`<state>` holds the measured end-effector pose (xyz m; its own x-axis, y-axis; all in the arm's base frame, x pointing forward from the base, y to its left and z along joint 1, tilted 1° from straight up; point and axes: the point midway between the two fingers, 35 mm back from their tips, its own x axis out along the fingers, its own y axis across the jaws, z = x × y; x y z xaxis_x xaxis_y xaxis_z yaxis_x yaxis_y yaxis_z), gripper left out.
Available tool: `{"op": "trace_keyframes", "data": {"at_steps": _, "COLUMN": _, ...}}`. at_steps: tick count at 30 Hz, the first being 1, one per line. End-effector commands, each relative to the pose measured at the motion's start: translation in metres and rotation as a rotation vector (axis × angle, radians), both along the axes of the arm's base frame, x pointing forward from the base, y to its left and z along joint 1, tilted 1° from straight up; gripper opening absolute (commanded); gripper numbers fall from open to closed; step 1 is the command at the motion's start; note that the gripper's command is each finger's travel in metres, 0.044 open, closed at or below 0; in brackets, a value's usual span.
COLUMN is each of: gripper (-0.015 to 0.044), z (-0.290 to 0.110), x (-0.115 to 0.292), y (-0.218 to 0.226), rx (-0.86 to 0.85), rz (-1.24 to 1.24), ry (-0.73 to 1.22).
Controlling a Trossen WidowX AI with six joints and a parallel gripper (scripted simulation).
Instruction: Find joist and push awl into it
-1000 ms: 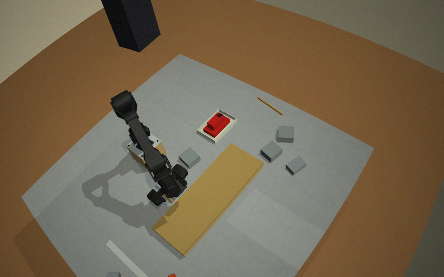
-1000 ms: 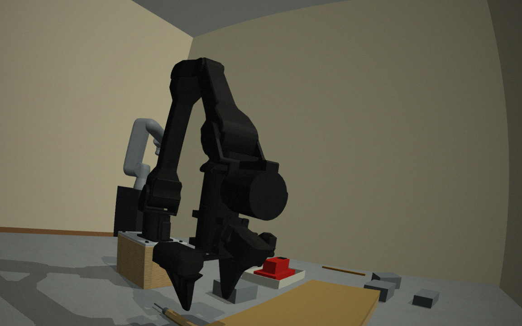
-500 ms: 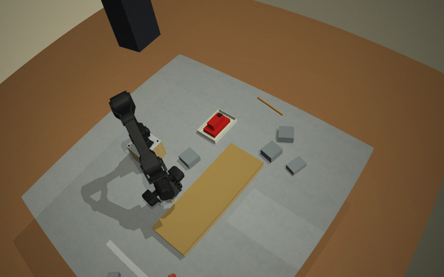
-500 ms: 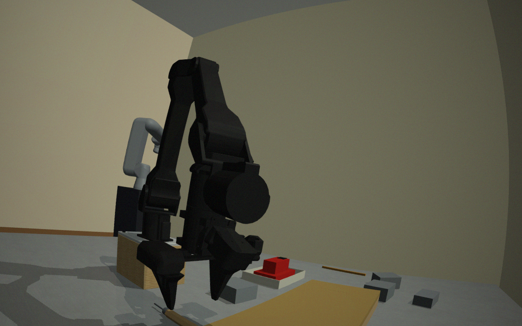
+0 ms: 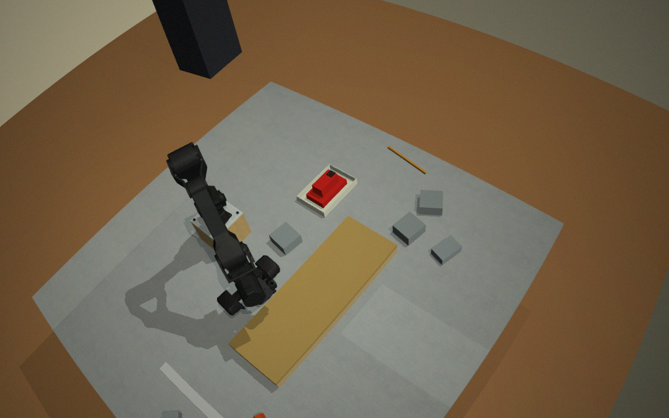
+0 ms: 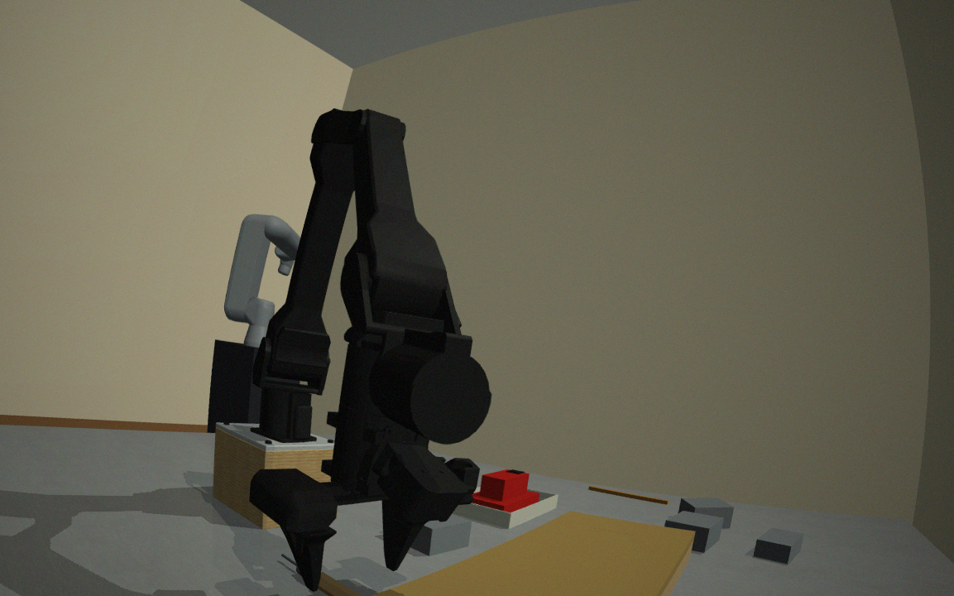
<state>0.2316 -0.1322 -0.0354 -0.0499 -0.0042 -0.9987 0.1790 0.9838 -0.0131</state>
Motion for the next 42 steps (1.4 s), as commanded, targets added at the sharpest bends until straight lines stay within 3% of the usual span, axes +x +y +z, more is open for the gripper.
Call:
{"op": "trace_keyframes", "data": {"at_steps": 1, "gripper": 0.044, "z": -0.007, "x": -0.002, "y": 0.0, "rx": -0.001, "rz": -0.005, "ry": 0.006}}
{"op": "trace_keyframes", "data": {"at_steps": 16, "gripper": 0.044, "z": -0.027, "x": -0.003, "y": 0.001, "rx": -0.001, "rz": -0.005, "ry": 0.006}}
{"op": "trace_keyframes", "data": {"at_steps": 30, "gripper": 0.0072, "z": -0.027, "x": -0.003, "y": 0.001, "rx": -0.001, "rz": -0.005, "ry": 0.006}}
{"op": "trace_keyframes", "data": {"at_steps": 38, "gripper": 0.0, "z": -0.024, "x": -0.002, "y": 0.0, "rx": -0.001, "rz": -0.005, "ry": 0.006}}
{"op": "trace_keyframes", "data": {"at_steps": 42, "gripper": 0.0, "z": -0.006, "x": 0.001, "y": -0.001, "rx": -0.001, "rz": -0.005, "ry": 0.005}}
